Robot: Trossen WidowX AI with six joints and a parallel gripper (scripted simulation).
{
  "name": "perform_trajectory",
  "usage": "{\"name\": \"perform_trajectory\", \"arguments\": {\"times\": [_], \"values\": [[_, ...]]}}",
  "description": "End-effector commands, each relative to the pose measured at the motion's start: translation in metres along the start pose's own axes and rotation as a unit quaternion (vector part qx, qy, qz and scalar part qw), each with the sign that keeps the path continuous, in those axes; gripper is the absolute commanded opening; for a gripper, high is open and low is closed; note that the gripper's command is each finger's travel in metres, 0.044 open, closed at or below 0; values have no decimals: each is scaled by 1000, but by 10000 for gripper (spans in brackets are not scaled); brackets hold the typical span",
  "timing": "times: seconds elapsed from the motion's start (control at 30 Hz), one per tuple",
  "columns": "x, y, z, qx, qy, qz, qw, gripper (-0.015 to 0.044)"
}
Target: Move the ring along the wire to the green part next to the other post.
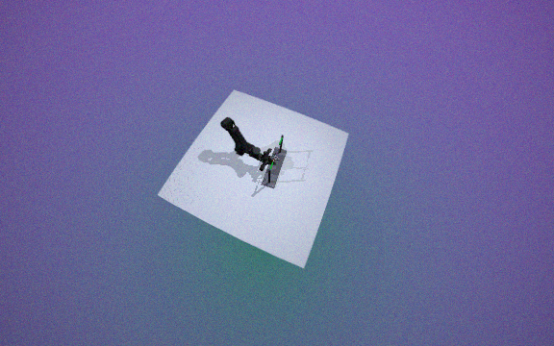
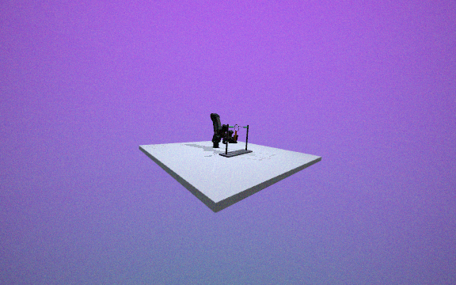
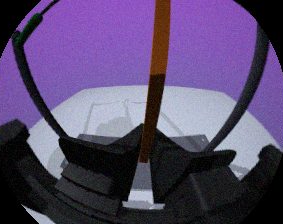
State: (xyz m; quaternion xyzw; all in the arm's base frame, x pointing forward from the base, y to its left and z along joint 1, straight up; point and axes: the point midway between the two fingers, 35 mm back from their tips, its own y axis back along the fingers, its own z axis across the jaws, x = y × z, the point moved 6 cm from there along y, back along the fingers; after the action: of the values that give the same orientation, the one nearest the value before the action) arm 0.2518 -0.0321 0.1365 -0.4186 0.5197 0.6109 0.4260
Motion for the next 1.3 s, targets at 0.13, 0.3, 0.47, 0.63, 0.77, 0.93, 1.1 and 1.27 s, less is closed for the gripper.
{"name": "perform_trajectory", "arguments": {"times": [0.13,0.3,0.47,0.63,0.77,0.93,1.1,1.27], "values": [[-10,14,16,8,-30,40,999,-150],[-13,20,31,16,-58,58,997,-150],[-15,19,39,18,-69,58,996,-150],[-16,19,43,16,-66,58,996,-150],[-16,19,43,11,-52,58,997,-150],[-16,19,39,1,-23,58,998,-150],[-16,18,33,-11,13,58,998,-150],[-17,18,24,-26,61,58,996,-150]]}}
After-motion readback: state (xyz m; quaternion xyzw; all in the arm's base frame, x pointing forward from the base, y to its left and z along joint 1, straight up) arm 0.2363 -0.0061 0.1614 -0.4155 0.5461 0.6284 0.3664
